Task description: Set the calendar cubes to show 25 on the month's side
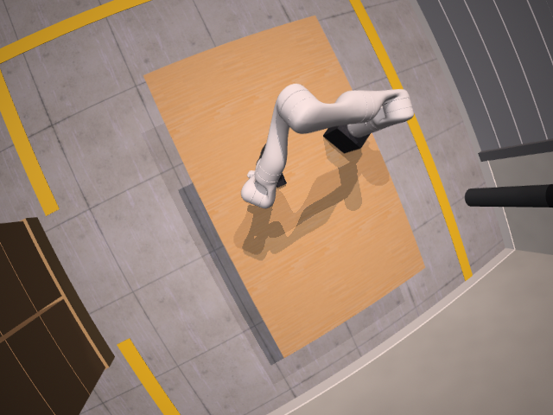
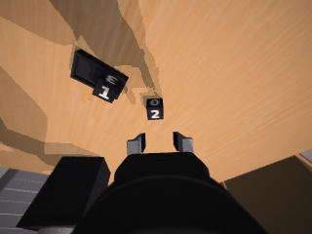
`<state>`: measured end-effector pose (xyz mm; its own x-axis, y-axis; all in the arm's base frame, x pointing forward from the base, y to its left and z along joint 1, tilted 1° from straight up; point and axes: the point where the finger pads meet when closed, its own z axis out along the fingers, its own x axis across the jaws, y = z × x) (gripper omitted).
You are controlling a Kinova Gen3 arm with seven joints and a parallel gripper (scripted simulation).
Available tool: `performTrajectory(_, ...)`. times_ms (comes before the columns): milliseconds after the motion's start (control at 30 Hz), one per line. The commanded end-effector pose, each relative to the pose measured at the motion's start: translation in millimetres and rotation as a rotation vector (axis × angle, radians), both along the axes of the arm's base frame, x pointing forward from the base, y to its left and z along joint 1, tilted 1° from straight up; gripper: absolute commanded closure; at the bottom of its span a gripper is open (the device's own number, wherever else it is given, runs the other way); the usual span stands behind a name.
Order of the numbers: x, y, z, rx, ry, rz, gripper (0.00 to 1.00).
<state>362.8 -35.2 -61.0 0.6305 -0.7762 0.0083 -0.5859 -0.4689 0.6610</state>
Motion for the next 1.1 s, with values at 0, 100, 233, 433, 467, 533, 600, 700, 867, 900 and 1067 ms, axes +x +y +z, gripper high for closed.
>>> performTrajectory(0,0.5,5.7,-3.8,-0.009,0.018,0.007,0.1)
performTrajectory(100,0.3,6.2,-3.5,-0.018,0.029,0.007,0.1)
performTrajectory(233,0.3,6.3,-3.5,-0.02,0.033,0.007,0.1)
performTrajectory(433,0.3,6.3,-3.5,-0.02,0.033,0.007,0.1)
performTrajectory(467,0.3,6.3,-3.5,-0.02,0.033,0.007,0.1)
performTrajectory(533,0.3,6.3,-3.5,-0.02,0.033,0.007,0.1)
performTrajectory(600,0.3,6.3,-3.5,-0.02,0.033,0.007,0.1)
performTrajectory(700,0.3,6.3,-3.5,-0.02,0.033,0.007,0.1)
performTrajectory(867,0.3,6.4,-4.5,-0.02,0.033,0.007,0.1)
performTrajectory(900,0.3,6.4,-4.9,-0.02,0.033,0.007,0.1)
performTrajectory(1067,0.4,6.4,-6.7,-0.02,0.033,0.007,0.1)
